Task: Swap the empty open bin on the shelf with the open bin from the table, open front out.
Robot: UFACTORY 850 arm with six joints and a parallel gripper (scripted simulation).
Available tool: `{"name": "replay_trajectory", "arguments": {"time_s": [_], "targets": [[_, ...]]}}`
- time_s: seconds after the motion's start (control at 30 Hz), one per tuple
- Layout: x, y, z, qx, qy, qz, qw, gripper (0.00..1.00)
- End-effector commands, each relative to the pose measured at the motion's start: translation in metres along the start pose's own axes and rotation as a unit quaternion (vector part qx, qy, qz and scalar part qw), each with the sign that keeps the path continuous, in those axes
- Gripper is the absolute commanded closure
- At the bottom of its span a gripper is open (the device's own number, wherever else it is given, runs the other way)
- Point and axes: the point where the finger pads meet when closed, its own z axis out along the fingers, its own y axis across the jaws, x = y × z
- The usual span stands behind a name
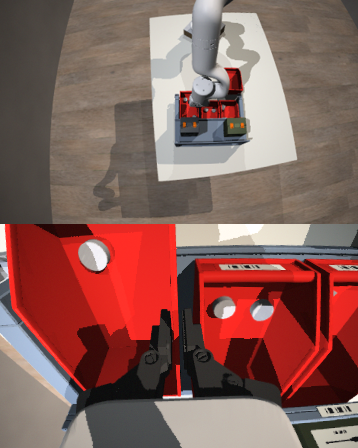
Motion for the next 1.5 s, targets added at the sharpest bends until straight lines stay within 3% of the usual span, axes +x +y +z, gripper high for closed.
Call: {"name": "replay_trajectory", "arguments": {"time_s": [0.0, 0.6, 1.47], "targets": [[-0.001, 0.000, -0.004, 0.000, -0.001, 0.000, 1.000, 0.90], [0.001, 0.000, -0.022, 0.000, -0.001, 0.000, 1.000, 0.90], [0.004, 0.000, -0.065, 0.000, -0.001, 0.000, 1.000, 0.90]]}}
